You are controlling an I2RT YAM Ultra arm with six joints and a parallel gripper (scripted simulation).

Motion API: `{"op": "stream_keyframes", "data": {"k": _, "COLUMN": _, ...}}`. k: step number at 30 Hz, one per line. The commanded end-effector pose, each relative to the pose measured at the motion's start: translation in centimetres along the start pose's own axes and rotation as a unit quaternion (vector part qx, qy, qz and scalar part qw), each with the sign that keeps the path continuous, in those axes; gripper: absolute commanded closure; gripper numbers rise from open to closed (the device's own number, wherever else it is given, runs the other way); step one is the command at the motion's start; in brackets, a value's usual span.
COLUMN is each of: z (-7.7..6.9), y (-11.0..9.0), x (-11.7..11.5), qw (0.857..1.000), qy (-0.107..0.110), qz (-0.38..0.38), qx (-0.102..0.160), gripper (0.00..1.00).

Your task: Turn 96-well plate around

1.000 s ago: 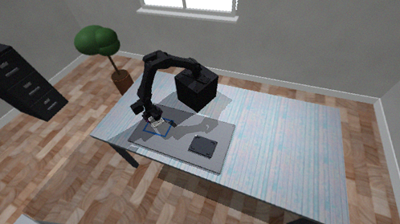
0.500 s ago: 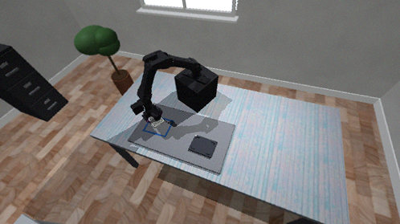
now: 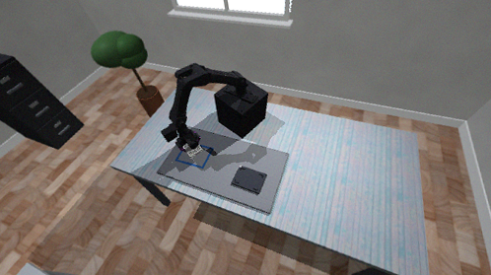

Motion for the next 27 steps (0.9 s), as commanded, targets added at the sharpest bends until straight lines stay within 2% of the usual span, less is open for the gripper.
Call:
{"op": "stream_keyframes", "data": {"k": 1, "z": -0.4, "y": 0.0, "x": -0.5, "qw": 1.0, "qy": -0.01, "qz": -0.001, "qx": 0.0, "gripper": 1.0}}
{"op": "stream_keyframes", "data": {"k": 27, "z": 1.1, "y": 0.0, "x": -0.5, "qw": 1.0, "qy": -0.01, "qz": -0.001, "qx": 0.0, "gripper": 1.0}}
Point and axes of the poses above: the point where the finger pads meet when closed, its own z axis out along the fingers, its own x axis across the jaws, y = z × x, the point moved 7 cm from there along -z, back along the fingers, and after that the axes turned 9 degrees about -z, right-handed, at the moved point
